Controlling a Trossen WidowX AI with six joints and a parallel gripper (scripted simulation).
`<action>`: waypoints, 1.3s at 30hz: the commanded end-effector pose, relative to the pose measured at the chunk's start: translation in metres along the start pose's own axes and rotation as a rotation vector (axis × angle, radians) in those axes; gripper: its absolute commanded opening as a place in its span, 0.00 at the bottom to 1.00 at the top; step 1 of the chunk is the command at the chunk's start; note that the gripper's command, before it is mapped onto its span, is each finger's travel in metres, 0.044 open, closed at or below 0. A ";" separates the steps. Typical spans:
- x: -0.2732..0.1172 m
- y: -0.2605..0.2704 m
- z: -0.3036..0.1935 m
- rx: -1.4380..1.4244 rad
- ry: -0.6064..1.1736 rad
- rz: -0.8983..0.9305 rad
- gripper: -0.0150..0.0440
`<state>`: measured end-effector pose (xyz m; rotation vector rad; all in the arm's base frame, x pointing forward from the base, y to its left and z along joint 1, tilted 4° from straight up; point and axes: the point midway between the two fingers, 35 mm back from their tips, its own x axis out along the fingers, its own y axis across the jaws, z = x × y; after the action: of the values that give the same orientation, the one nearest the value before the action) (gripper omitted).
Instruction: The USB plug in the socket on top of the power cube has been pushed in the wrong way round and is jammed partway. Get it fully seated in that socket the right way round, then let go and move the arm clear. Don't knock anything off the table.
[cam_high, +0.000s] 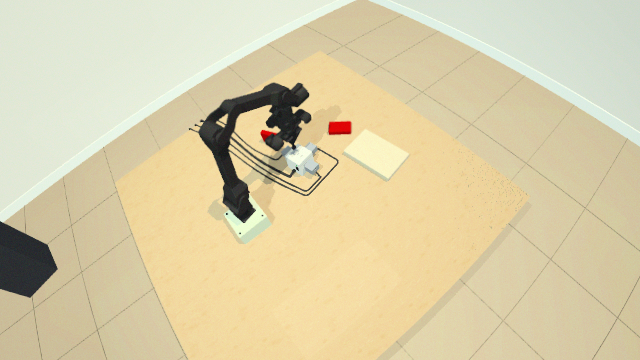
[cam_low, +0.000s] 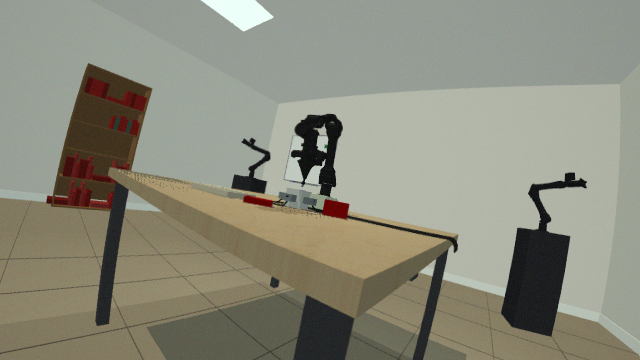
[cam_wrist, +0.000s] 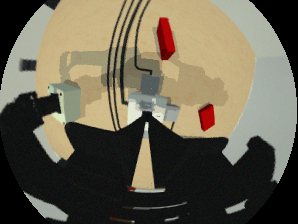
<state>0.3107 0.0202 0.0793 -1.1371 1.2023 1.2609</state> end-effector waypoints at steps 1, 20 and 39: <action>0.001 0.000 0.001 -0.006 -0.010 -0.001 0.25; 0.003 0.000 0.002 -0.006 -0.025 -0.001 0.25; 0.005 0.000 0.003 -0.006 -0.040 -0.002 0.25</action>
<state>0.3103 0.0220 0.0746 -1.1138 1.1788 1.2736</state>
